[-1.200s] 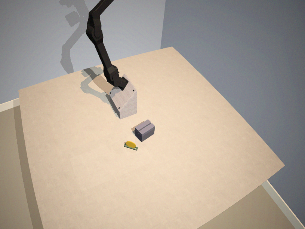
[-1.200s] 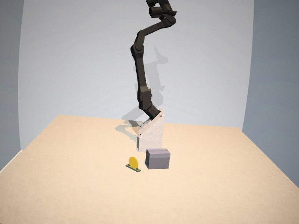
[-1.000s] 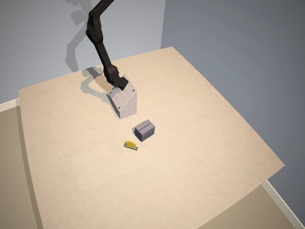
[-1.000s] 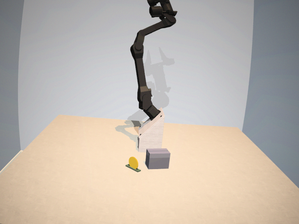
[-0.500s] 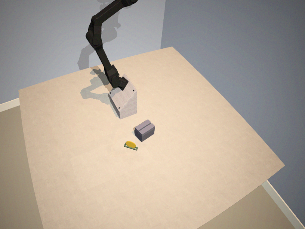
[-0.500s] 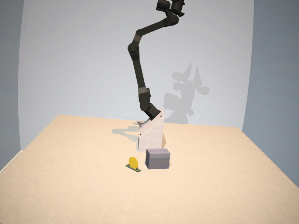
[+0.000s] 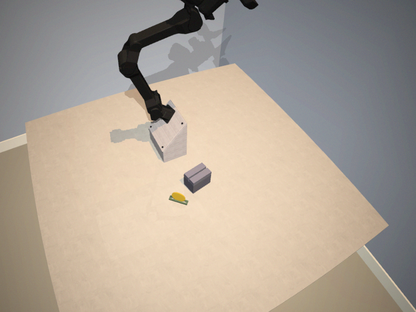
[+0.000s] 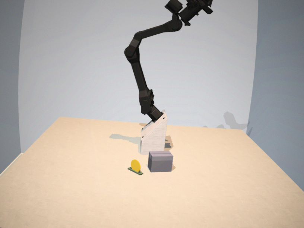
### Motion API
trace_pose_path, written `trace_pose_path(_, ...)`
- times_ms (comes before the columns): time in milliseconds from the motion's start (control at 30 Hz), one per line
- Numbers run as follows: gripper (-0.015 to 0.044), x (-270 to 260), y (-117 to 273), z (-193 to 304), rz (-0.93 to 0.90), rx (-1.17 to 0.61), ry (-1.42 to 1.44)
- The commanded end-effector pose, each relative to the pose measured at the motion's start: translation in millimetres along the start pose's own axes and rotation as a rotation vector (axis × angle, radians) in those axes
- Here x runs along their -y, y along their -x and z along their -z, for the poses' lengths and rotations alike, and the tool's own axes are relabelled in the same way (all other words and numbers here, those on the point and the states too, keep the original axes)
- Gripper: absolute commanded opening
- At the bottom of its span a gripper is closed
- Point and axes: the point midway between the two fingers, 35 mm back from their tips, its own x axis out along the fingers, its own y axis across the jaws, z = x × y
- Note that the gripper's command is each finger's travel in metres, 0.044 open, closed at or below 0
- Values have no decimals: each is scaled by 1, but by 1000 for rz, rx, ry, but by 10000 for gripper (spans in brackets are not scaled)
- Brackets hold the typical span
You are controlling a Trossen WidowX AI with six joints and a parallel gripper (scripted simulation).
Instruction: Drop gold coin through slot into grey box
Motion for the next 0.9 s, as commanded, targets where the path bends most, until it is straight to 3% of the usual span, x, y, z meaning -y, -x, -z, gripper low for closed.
trace_pose_path(0,161,75,12,0,208,-62,95)
trace_pose_path(400,161,266,109,1,741,-353,312)
trace_pose_path(867,161,400,310,12,1232,-940,445)
